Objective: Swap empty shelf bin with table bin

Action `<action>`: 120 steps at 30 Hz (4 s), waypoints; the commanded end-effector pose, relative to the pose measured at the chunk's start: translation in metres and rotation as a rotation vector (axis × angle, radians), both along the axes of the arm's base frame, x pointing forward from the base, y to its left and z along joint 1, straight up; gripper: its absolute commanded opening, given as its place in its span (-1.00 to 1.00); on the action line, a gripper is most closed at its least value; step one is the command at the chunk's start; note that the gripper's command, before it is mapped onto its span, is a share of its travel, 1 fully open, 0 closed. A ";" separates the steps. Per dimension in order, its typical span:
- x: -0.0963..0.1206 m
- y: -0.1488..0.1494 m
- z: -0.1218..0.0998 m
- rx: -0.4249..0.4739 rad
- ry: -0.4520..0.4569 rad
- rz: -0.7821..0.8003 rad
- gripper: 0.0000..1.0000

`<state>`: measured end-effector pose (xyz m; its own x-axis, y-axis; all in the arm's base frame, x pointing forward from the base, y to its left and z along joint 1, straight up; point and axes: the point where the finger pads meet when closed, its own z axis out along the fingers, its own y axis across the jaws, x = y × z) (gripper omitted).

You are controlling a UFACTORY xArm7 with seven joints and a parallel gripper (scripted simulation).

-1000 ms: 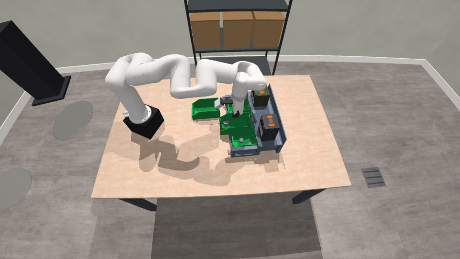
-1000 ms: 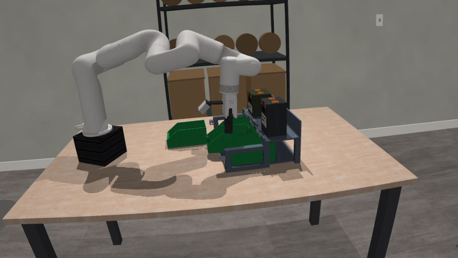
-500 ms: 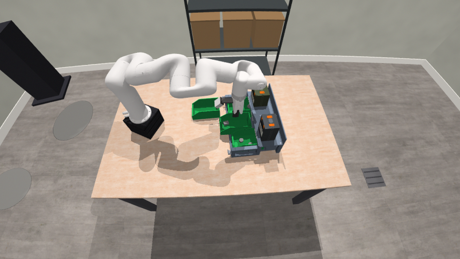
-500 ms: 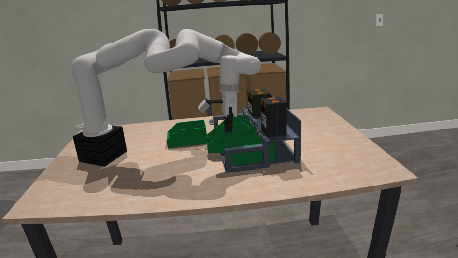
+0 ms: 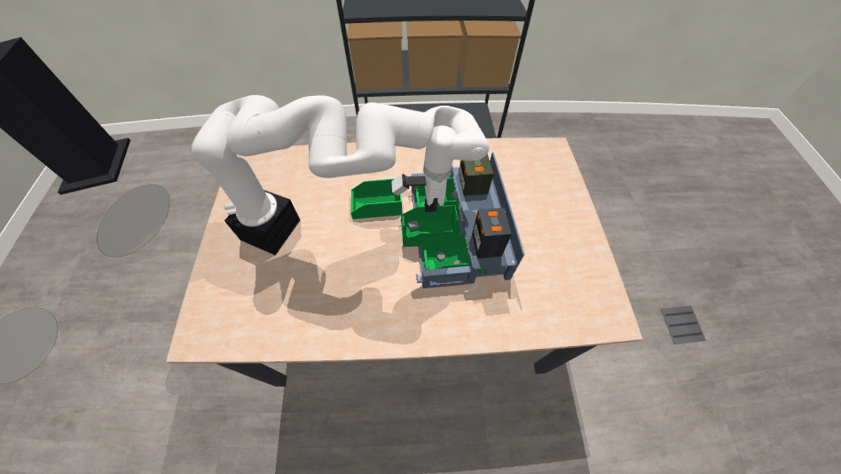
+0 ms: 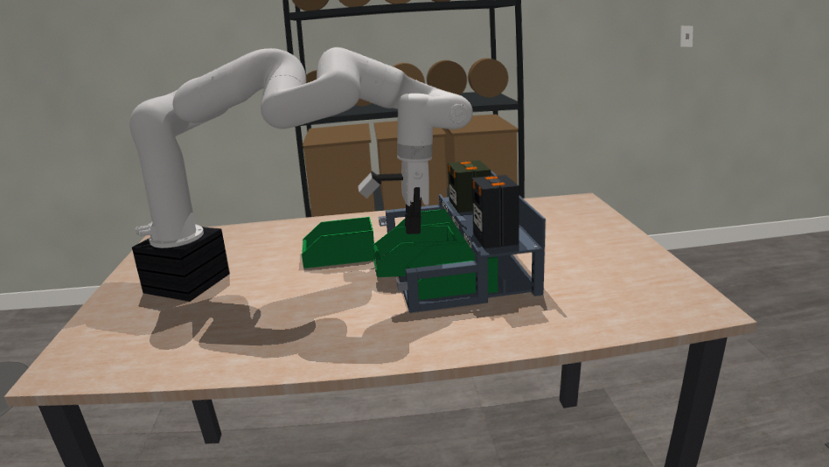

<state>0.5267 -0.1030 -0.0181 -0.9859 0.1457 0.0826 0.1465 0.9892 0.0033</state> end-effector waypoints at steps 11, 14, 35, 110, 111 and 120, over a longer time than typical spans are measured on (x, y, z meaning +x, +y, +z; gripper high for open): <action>0.001 0.000 0.022 -0.001 -0.004 -0.001 -0.81; 0.001 0.000 0.028 -0.001 -0.004 -0.001 -0.81; 0.001 -0.001 0.061 -0.001 -0.004 -0.001 -0.81; -0.020 -0.035 0.084 0.014 -0.063 0.384 -1.00; -0.025 -0.038 0.083 0.016 -0.068 0.447 -1.00; -0.070 -0.046 0.071 0.030 -0.064 0.891 -1.00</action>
<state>0.4701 -0.1483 0.0554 -0.8648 -0.4933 0.0941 -0.4913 0.8699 0.0445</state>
